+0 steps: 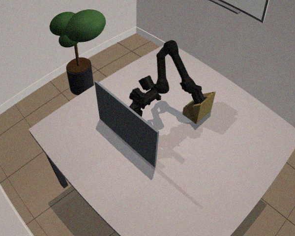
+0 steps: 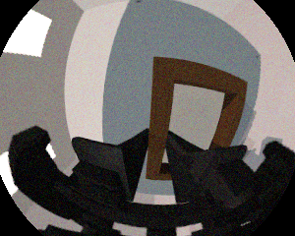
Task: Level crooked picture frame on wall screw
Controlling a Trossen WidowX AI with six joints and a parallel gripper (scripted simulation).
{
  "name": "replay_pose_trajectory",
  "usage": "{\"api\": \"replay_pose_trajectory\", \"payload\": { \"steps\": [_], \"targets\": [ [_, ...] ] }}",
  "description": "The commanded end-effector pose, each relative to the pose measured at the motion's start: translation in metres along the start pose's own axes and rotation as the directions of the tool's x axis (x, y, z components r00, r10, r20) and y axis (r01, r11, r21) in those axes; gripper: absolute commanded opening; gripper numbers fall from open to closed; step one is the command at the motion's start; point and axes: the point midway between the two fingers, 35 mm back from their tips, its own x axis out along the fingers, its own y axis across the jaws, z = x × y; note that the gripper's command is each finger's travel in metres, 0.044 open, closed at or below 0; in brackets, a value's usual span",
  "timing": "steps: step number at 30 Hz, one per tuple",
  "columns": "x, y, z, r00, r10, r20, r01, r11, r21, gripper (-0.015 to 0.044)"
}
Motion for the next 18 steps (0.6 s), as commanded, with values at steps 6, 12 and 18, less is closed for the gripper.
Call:
{"api": "replay_pose_trajectory", "payload": {
  "steps": [6, 12, 18],
  "targets": [
    [0.0000, -0.0007, 0.0002, 1.000, 0.000, -0.001, 0.000, 0.997, 0.077, 0.0000],
    [0.0000, -0.0010, 0.0003, 1.000, 0.000, -0.001, 0.000, 0.995, 0.103, 0.0000],
    [0.0000, -0.0013, 0.0003, 1.000, 0.000, -0.001, 0.000, 0.991, 0.134, 0.0000]
  ]
}}
